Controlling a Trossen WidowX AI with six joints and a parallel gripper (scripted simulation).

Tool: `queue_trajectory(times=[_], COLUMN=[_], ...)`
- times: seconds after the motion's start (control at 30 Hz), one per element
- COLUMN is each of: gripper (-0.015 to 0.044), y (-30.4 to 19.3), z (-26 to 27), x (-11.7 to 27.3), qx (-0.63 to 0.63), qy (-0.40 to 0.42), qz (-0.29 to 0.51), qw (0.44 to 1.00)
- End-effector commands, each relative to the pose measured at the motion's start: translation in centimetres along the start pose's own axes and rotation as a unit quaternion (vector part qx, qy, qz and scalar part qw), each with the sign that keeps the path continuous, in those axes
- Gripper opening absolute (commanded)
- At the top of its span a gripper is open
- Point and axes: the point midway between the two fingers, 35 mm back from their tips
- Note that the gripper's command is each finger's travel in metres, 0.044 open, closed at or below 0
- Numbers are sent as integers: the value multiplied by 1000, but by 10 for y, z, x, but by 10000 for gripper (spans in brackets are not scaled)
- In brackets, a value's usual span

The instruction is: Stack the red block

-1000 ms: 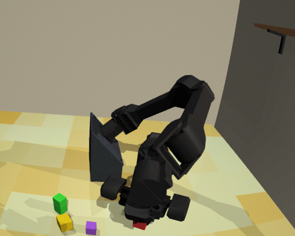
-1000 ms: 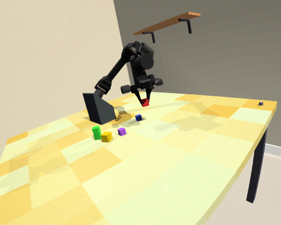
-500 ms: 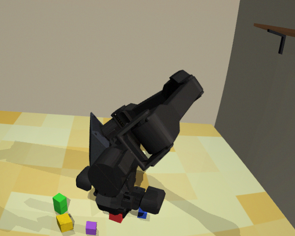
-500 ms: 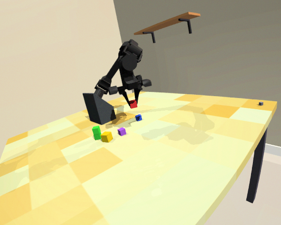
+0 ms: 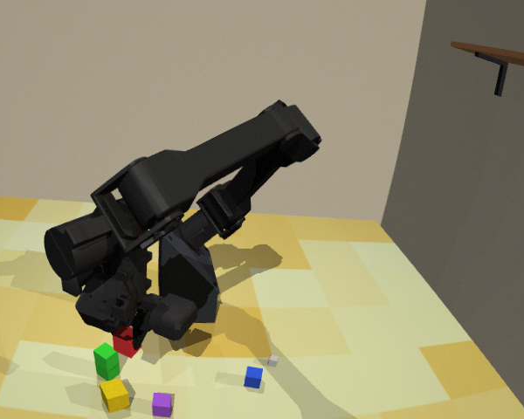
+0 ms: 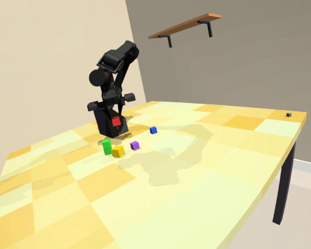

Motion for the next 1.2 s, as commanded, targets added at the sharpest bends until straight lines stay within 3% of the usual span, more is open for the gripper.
queue_trajectory(times=[0.0, 0.23, 0.9, 1.17], gripper=[0, 0, 0, 0], y=[-9, -28, -31, -31], z=[-29, -72, -69, -68], x=[-4, -10, -66, -67], qx=[-1, 4, 4, 4], qy=[-1, 3, 4, 4], qz=[6, 10, 11, 11], qw=[1000, 1000, 1000, 1000])
Point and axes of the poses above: the point midway between the two fingers, 35 mm back from their tips, its own x axis back along the fingers, its own z axis across the jaws, y = z × x, and after that the axes turned 1 degree about -x, right-handed
